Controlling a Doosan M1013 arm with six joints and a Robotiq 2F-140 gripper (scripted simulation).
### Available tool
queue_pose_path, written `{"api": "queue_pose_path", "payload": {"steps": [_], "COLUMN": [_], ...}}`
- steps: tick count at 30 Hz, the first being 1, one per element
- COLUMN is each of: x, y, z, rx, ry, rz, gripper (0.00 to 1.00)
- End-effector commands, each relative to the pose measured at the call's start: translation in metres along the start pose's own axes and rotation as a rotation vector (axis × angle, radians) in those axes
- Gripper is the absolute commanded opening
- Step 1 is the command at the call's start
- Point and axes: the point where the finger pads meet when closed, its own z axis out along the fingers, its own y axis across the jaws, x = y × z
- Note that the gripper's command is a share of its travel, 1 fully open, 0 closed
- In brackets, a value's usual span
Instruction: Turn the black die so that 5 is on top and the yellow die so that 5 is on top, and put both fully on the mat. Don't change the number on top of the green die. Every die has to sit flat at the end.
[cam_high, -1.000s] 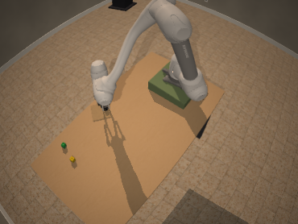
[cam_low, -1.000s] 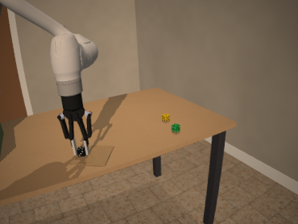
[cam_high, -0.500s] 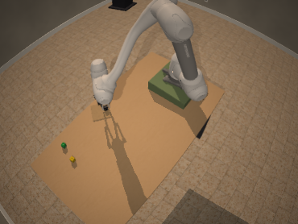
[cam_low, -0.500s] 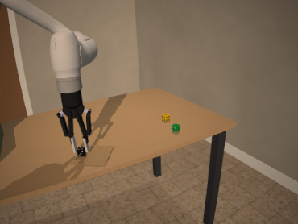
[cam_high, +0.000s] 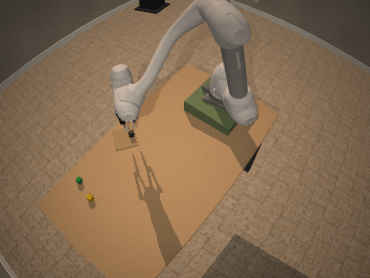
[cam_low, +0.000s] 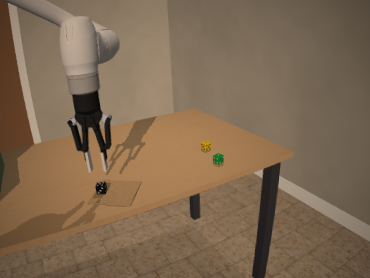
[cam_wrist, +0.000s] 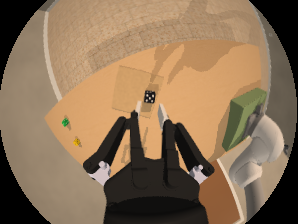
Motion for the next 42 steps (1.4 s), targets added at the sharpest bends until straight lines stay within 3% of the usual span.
{"api": "queue_pose_path", "payload": {"steps": [1, 7, 8, 42], "x": [0.0028, 0.0028, 0.0028, 0.0028], "y": [-0.0003, -0.0003, -0.0003, -0.0003], "z": [-0.0165, -0.0184, -0.0184, -0.0184], "rx": [-0.001, -0.001, -0.001, -0.001], "ry": [0.004, 0.004, 0.004, 0.004], "rz": [0.002, 0.002, 0.002, 0.002], "gripper": [0.35, 0.35, 1.00, 1.00]}}
